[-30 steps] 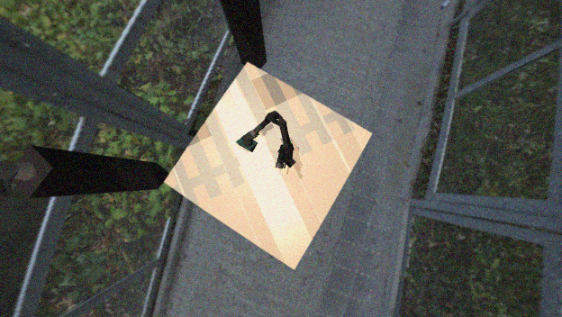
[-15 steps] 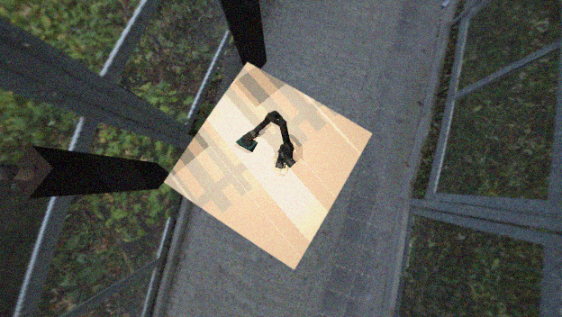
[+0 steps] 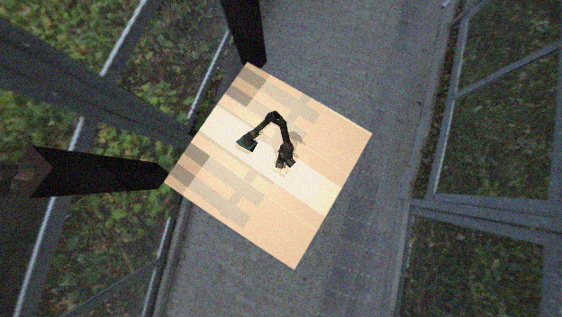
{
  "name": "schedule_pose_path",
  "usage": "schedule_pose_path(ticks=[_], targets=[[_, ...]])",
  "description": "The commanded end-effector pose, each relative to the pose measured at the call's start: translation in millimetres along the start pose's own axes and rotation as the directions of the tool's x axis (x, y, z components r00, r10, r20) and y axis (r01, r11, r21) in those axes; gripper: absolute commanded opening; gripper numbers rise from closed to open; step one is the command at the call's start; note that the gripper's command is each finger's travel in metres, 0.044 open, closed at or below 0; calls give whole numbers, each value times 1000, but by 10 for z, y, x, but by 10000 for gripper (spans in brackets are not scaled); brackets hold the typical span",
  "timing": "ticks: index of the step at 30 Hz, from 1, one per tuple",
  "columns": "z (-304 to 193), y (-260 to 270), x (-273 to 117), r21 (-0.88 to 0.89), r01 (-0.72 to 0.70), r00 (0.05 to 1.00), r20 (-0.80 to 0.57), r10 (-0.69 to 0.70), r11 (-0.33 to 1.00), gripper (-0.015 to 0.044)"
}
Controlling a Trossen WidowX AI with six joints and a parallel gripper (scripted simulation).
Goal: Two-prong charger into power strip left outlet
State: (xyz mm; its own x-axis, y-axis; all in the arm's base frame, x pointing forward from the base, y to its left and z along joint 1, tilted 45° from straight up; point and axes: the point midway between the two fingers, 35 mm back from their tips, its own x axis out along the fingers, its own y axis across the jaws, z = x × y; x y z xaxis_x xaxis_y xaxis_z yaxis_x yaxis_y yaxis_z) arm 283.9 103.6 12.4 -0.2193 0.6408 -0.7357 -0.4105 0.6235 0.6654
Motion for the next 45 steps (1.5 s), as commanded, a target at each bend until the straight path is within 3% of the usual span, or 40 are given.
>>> schedule_pose_path(ticks=[1,26,42,45], targets=[[81,14,5,-20,-3,1000,25,3,1000,0],[-1,-2,2,0,0,1000,0,0,1000,0],[-1,-2,2,0,0,1000,0,0,1000,420],[-4,-2,2,0,0,1000,0,0,1000,440]])
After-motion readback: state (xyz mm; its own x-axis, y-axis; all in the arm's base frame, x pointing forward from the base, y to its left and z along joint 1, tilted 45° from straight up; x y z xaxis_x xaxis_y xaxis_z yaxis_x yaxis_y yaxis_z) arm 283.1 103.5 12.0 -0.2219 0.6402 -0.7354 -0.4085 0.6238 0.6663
